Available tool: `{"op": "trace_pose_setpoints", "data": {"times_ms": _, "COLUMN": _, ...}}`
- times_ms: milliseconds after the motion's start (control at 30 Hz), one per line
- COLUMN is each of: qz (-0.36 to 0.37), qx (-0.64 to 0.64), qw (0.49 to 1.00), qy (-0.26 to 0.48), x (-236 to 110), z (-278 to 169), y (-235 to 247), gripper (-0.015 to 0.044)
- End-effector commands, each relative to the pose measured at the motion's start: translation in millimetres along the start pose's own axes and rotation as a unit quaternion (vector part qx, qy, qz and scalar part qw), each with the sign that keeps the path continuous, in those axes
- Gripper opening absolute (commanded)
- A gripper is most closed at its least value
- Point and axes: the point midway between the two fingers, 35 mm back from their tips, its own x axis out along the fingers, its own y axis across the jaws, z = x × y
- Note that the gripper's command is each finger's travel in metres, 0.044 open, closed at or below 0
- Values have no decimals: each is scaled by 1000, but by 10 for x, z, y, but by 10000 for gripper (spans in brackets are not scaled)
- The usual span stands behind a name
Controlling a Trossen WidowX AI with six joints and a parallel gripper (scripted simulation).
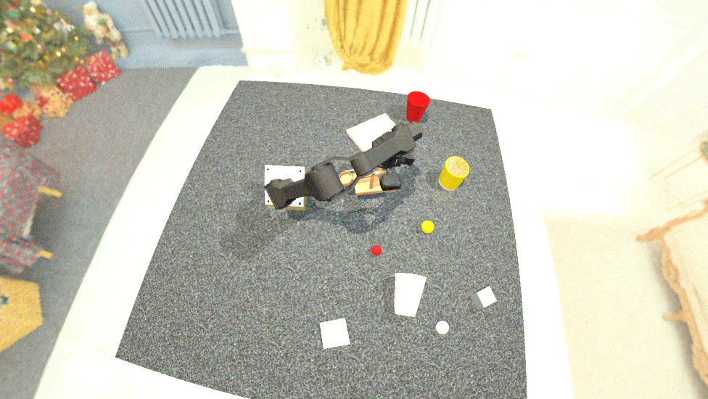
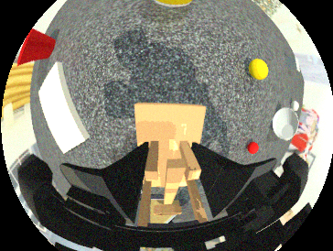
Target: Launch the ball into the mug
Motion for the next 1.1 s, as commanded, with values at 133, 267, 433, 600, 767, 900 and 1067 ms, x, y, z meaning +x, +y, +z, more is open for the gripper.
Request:
{"op": "trace_pose_setpoints", "data": {"times_ms": 133, "qz": 3, "qx": 3, "qw": 1000, "qy": 1, "x": 47, "z": 6, "y": -3, "gripper": 0}}
{"op": "trace_pose_setpoints", "data": {"times_ms": 267, "qz": 3, "qx": 3, "qw": 1000, "qy": 1, "x": 113, "z": 9, "y": -3, "gripper": 0}}
{"op": "trace_pose_setpoints", "data": {"times_ms": 433, "qz": 3, "qx": 2, "qw": 1000, "qy": 1, "x": 195, "z": 9, "y": -3, "gripper": 0}}
{"op": "trace_pose_setpoints", "data": {"times_ms": 600, "qz": 2, "qx": 2, "qw": 1000, "qy": 1, "x": 277, "z": 8, "y": -4, "gripper": 0}}
{"op": "trace_pose_setpoints", "data": {"times_ms": 767, "qz": 2, "qx": 2, "qw": 1000, "qy": 1, "x": 358, "z": 4, "y": -6, "gripper": 0}}
{"op": "trace_pose_setpoints", "data": {"times_ms": 900, "qz": 2, "qx": 2, "qw": 1000, "qy": 1, "x": 423, "z": -1, "y": -8, "gripper": 0}}
{"op": "trace_pose_setpoints", "data": {"times_ms": 1067, "qz": 4, "qx": 6, "qw": 1000, "qy": 3, "x": 411, "z": 1, "y": -12, "gripper": 0}}
